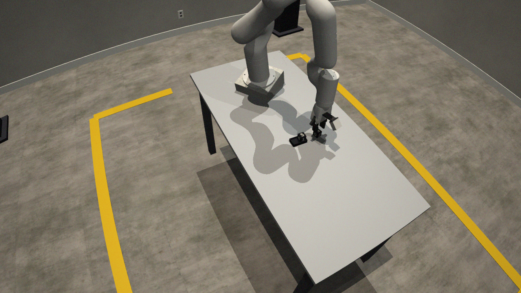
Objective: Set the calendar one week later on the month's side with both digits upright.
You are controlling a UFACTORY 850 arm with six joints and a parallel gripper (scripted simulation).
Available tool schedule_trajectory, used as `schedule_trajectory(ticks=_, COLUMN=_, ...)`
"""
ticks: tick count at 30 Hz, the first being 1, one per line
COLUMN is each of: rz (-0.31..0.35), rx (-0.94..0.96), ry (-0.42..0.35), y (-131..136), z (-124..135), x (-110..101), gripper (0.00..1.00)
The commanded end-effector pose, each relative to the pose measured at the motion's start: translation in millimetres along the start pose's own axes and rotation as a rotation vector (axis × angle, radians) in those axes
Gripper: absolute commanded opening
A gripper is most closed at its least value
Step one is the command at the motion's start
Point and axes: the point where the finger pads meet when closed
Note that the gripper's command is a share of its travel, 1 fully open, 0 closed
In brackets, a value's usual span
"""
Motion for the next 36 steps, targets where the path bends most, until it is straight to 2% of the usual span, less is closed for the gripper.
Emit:
schedule_trajectory(ticks=1, rz=-0.002, rx=-0.001, ry=-0.011, y=0.4, z=-1.0, x=-30.7, gripper=0.49)
schedule_trajectory(ticks=9, rz=-0.002, rx=-0.001, ry=-0.011, y=0.4, z=-1.3, x=-53.9, gripper=0.49)
schedule_trajectory(ticks=14, rz=-0.002, rx=-0.001, ry=-0.011, y=0.4, z=-1.3, x=-57.9, gripper=0.49)
schedule_trajectory(ticks=15, rz=-0.002, rx=-0.001, ry=-0.011, y=0.4, z=-1.3, x=-57.9, gripper=1.00)
schedule_trajectory(ticks=36, rz=-0.002, rx=-0.001, ry=-0.011, y=0.4, z=-1.3, x=-57.2, gripper=1.00)
Point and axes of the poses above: the point where the finger pads meet when closed, its own x axis out along the fingers, its own y axis across the jaws, z = x × y, and after that the axes turned 9 degrees about -x, right-handed
